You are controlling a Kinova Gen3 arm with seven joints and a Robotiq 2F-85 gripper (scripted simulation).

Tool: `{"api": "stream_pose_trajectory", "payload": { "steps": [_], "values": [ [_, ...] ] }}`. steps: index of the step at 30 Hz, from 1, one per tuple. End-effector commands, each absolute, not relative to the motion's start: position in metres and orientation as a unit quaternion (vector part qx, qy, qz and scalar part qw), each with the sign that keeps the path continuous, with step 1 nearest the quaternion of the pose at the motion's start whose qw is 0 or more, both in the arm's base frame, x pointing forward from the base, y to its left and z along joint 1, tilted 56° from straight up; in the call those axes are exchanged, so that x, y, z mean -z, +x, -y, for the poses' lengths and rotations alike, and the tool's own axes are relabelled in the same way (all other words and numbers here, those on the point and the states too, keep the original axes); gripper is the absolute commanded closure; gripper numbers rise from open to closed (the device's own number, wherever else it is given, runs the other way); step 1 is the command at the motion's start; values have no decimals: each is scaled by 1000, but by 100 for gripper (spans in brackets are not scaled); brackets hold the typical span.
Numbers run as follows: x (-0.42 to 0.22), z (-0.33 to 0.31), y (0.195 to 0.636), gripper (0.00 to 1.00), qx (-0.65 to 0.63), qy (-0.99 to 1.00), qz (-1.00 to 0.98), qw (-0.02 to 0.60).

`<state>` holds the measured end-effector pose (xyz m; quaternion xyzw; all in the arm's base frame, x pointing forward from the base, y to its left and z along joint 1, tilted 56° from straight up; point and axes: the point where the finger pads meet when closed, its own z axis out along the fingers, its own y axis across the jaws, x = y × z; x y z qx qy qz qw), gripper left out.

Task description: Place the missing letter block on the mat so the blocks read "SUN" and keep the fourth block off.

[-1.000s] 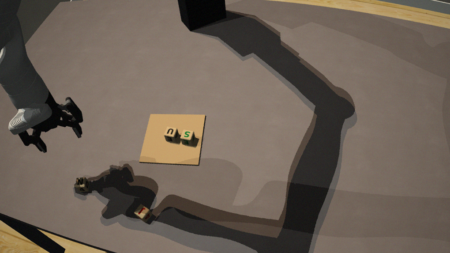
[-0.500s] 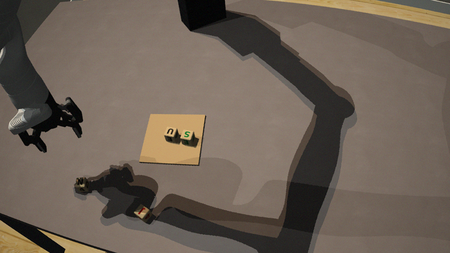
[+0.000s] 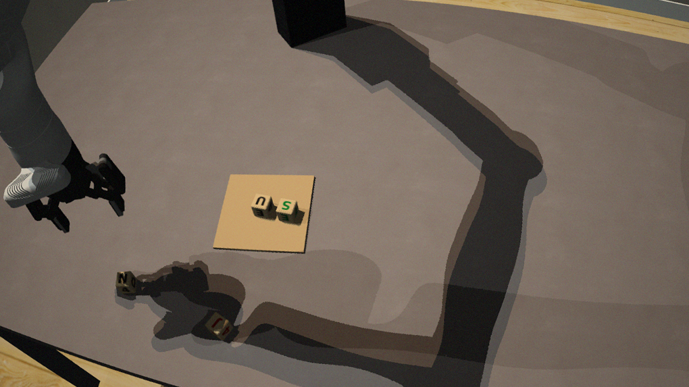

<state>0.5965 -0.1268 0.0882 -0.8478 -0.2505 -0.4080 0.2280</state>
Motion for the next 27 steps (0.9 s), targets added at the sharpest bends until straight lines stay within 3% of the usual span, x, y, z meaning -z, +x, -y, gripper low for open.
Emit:
{"api": "stream_pose_trajectory", "payload": {
  "steps": [1, 8, 27],
  "values": [
    [-107, 128, 601, 0, 406, -852, 235, 231],
    [-136, 128, 603, 0, 389, -867, 174, 260],
    [-140, 128, 603, 0, 386, -868, 165, 264]
  ]
}}
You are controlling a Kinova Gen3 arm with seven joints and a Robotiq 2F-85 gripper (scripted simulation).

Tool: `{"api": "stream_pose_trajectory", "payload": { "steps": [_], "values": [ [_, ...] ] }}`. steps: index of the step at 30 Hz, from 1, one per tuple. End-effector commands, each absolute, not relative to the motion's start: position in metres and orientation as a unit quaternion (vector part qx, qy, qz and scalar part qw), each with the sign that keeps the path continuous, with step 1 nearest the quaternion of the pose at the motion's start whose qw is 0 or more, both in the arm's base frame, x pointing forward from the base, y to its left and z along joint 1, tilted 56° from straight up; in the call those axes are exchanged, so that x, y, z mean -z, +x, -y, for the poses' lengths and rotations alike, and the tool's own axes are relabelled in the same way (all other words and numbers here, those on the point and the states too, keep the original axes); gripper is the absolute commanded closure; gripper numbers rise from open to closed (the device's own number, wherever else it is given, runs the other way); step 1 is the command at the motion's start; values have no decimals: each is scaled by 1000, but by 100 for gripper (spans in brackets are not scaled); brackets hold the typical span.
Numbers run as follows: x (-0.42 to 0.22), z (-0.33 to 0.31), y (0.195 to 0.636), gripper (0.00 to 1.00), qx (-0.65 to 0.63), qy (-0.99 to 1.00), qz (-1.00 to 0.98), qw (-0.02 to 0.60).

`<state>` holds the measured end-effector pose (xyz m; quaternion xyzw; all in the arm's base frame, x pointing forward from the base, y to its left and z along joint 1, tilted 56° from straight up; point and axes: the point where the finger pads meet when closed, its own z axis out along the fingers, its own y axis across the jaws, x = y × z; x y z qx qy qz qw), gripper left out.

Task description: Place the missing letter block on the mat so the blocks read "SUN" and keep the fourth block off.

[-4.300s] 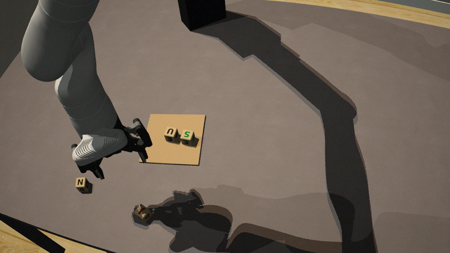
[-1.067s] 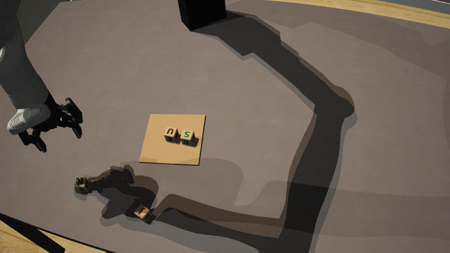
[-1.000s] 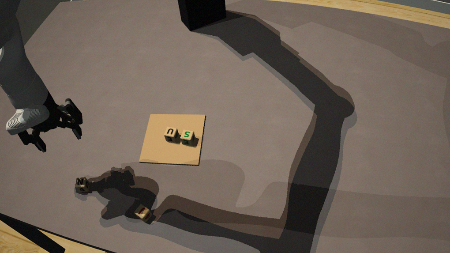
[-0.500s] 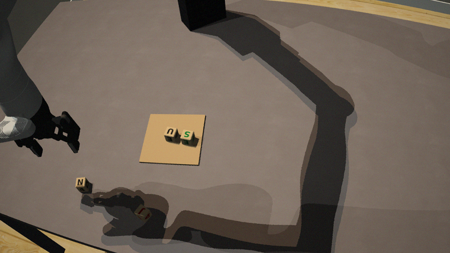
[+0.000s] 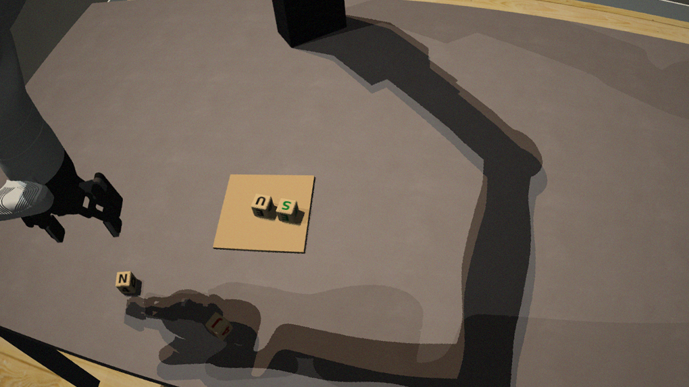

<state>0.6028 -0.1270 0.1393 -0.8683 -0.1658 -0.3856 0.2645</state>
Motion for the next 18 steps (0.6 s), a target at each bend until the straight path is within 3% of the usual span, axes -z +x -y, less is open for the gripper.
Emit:
{"api": "stream_pose_trajectory", "payload": {
  "steps": [1, 18],
  "values": [
    [-140, 128, 603, 0, 386, -868, 165, 264],
    [-138, 127, 604, 0, 393, -863, 191, 252]
  ]
}}
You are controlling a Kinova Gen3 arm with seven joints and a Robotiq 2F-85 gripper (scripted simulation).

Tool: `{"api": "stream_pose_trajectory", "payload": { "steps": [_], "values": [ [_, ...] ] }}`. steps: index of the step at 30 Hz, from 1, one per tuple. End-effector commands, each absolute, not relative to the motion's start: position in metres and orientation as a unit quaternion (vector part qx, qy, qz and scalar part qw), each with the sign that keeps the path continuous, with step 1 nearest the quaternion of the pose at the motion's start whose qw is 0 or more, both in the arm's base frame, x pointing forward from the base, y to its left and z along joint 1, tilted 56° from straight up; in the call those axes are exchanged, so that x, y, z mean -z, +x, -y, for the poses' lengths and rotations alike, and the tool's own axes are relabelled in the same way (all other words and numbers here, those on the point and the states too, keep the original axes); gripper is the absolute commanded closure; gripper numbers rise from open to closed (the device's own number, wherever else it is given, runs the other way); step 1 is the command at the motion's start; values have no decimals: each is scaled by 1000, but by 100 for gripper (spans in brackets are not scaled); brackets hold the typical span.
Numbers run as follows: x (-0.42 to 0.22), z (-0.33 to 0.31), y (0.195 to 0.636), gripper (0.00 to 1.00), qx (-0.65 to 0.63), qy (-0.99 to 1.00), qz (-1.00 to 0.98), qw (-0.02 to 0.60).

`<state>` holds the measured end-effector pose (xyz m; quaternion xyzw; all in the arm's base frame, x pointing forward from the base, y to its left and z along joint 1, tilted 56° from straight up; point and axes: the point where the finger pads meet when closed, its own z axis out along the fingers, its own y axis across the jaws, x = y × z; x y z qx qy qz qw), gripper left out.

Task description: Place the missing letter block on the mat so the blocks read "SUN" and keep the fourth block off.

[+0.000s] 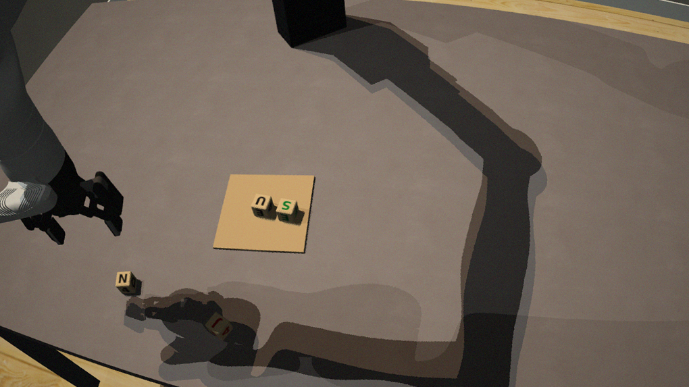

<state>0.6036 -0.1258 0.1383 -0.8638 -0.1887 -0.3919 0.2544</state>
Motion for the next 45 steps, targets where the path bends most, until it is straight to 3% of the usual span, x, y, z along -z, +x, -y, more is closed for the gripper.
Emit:
{"api": "stream_pose_trajectory", "payload": {
  "steps": [1, 16, 45],
  "values": [
    [-138, 127, 604, 0, 395, -862, 197, 250],
    [-130, 121, 609, 0, 426, -822, 328, 188],
    [-115, 104, 627, 0, 465, -579, 669, -30]
  ]
}}
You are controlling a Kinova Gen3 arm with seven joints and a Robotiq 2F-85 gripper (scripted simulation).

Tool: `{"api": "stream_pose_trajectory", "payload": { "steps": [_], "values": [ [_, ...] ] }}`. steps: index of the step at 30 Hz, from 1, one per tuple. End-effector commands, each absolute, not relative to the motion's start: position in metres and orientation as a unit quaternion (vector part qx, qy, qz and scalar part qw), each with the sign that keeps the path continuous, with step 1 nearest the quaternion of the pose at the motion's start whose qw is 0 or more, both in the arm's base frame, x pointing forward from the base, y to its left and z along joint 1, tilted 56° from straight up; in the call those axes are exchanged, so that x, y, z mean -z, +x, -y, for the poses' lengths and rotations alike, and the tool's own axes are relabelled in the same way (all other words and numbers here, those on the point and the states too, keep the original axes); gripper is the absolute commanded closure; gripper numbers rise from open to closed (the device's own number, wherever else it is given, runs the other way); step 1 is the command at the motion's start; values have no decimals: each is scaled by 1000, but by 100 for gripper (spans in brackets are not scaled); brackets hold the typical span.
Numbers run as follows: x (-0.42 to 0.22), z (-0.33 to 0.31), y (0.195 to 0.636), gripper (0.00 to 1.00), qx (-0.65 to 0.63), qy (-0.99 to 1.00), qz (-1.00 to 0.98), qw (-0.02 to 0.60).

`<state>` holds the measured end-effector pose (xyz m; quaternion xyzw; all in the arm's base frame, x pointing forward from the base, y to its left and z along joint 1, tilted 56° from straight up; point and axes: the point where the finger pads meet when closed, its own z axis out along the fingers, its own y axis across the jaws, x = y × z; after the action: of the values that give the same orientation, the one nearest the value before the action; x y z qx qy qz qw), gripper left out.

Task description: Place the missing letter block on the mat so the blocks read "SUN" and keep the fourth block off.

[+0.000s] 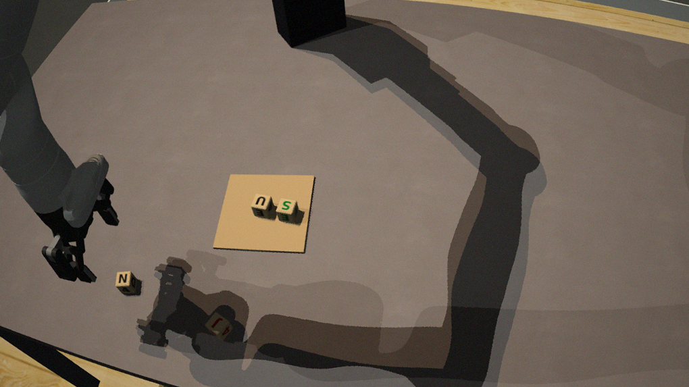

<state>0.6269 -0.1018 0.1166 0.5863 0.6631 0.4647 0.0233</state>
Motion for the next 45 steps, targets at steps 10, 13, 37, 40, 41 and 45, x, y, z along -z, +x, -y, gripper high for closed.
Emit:
{"api": "stream_pose_trajectory", "payload": {
  "steps": [10, 13, 37, 40, 41, 45],
  "values": [
    [-114, 101, 631, 0, -462, 524, -713, 69],
    [-114, 101, 632, 0, -461, 511, -722, 77],
    [-113, 100, 633, 38, -459, 497, -731, 86],
    [-113, 100, 633, 38, -459, 497, -731, 86],
    [-113, 100, 633, 38, -459, 497, -731, 86],
    [-113, 100, 633, 38, -459, 497, -731, 86]
  ]
}}
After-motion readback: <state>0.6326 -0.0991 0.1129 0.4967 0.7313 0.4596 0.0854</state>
